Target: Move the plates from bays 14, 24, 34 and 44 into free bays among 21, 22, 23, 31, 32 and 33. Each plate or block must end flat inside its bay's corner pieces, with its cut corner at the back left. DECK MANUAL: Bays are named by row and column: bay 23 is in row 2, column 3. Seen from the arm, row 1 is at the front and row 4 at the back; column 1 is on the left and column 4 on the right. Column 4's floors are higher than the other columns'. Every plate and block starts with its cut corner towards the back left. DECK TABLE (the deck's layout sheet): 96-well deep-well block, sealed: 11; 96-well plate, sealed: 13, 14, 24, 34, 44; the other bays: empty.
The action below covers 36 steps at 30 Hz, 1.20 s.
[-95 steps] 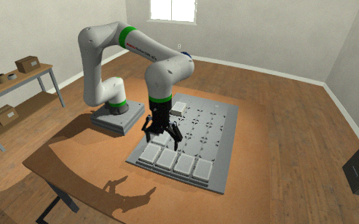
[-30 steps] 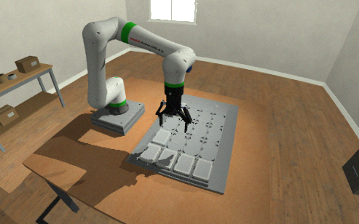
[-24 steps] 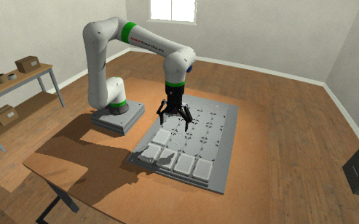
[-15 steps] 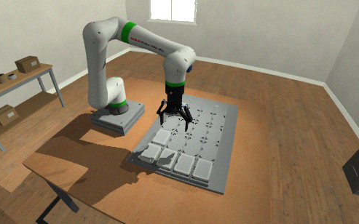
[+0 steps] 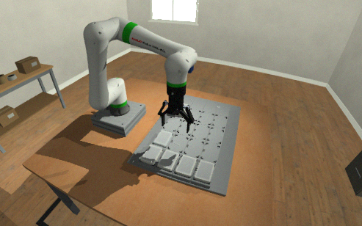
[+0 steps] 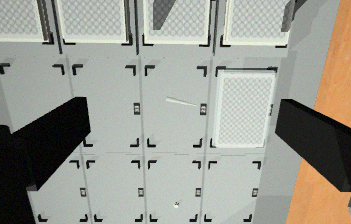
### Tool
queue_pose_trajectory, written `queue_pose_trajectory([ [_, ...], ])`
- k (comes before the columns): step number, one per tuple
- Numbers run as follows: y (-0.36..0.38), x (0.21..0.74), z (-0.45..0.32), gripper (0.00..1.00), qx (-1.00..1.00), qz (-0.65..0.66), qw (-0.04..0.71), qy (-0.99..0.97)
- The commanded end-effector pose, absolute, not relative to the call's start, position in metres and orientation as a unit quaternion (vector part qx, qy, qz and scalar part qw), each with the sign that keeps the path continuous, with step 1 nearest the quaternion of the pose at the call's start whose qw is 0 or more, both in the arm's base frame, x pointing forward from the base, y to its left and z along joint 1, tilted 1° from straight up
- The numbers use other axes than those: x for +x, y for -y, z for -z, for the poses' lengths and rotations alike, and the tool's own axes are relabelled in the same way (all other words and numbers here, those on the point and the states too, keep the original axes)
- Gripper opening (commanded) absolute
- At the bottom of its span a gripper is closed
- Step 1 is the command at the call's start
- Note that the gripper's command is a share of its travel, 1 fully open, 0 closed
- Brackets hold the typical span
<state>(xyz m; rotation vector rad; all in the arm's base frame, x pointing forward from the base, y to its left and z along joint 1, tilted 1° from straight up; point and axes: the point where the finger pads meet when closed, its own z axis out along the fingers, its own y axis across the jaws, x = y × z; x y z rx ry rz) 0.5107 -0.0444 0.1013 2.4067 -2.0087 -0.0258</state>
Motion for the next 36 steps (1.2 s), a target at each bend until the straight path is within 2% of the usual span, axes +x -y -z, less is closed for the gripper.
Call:
queue_pose_trajectory([
  [1, 0.045, 0.511, -0.102, 1.0, 0.768, 0.007, 0.003, 0.641],
  [19, 0.045, 0.511, -0.102, 1.0, 0.768, 0.007, 0.003, 0.641],
  [36, -0.015, 0.501, -0.103, 1.0, 0.768, 0.007, 0.003, 0.641],
])
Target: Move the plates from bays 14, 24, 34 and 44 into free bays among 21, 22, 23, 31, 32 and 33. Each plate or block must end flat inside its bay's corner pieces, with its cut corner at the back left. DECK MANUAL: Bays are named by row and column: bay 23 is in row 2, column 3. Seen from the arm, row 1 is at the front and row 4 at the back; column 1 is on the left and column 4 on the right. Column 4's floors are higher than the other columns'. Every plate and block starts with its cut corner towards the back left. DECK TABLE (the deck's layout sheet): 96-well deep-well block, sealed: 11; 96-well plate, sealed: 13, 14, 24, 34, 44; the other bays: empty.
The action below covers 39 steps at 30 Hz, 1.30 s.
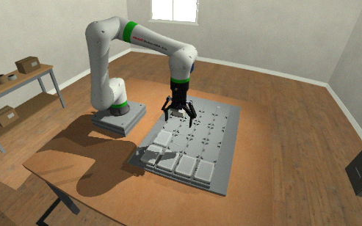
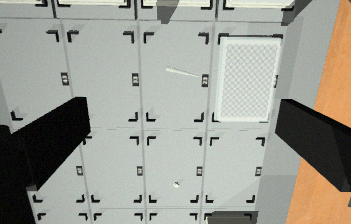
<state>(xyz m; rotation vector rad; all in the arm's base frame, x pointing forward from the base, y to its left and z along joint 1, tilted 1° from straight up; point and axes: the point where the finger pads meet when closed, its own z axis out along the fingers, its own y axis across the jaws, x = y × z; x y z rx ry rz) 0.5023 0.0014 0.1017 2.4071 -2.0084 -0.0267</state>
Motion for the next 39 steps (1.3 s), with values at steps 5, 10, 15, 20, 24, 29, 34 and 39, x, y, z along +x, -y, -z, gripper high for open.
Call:
queue_pose_trajectory([
  [5, -0.034, 0.497, -0.103, 1.0, 0.768, 0.007, 0.003, 0.641],
  [10, -0.046, 0.495, -0.103, 1.0, 0.768, 0.007, 0.003, 0.641],
  [15, -0.066, 0.491, -0.103, 1.0, 0.768, 0.007, 0.003, 0.641],
  [20, -0.085, 0.488, -0.103, 1.0, 0.768, 0.007, 0.003, 0.641],
  [24, -0.101, 0.485, -0.103, 1.0, 0.768, 0.007, 0.003, 0.641],
  [29, -0.113, 0.483, -0.104, 1.0, 0.768, 0.007, 0.003, 0.641],
  [34, -0.117, 0.482, -0.104, 1.0, 0.768, 0.007, 0.003, 0.641],
  [39, -0.117, 0.482, -0.104, 1.0, 0.768, 0.007, 0.003, 0.641],
])
